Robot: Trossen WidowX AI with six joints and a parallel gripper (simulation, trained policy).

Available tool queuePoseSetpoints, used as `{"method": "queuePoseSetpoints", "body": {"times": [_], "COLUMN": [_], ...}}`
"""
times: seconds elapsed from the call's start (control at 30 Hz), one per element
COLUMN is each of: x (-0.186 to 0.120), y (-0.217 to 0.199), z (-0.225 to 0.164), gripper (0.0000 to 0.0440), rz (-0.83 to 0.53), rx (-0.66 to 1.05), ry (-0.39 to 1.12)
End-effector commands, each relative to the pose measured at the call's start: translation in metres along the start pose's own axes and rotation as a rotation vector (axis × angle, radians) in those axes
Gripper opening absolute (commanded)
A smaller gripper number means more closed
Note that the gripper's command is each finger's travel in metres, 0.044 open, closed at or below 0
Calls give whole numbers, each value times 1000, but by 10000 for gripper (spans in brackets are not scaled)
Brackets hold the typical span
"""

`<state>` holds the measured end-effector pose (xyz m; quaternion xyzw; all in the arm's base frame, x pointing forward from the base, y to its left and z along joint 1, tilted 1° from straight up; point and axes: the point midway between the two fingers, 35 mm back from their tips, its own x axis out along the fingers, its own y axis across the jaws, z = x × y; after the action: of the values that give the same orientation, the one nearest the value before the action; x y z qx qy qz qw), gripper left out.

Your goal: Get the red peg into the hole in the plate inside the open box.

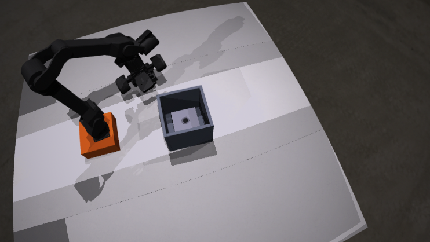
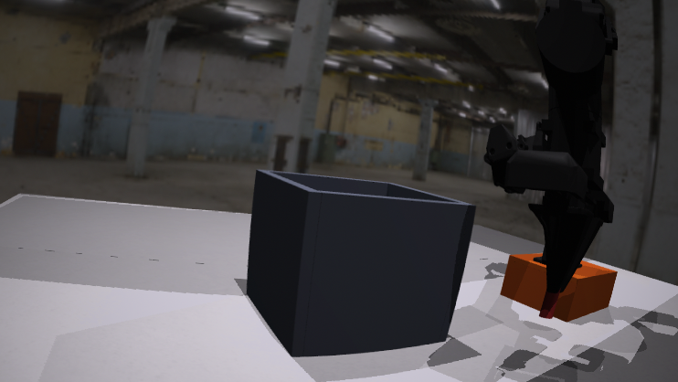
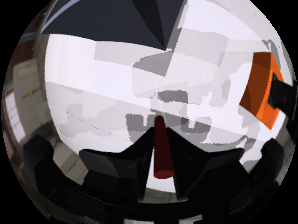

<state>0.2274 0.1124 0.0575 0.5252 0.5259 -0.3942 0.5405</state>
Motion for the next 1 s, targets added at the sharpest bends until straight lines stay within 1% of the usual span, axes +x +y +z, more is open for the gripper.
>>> {"method": "queuePoseSetpoints", "body": {"times": [0.0,0.27,0.57,0.73,0.97], "x": [-19,-52,-86,-96,-102], "y": [12,30,39,41,41], "z": [2,16,42,59,82], "gripper": [0,0,0,0,0], "rz": [52,117,141,138,119], "rx": [-9,-30,-35,-30,-18], "ry": [4,-25,-78,-111,-148]}}
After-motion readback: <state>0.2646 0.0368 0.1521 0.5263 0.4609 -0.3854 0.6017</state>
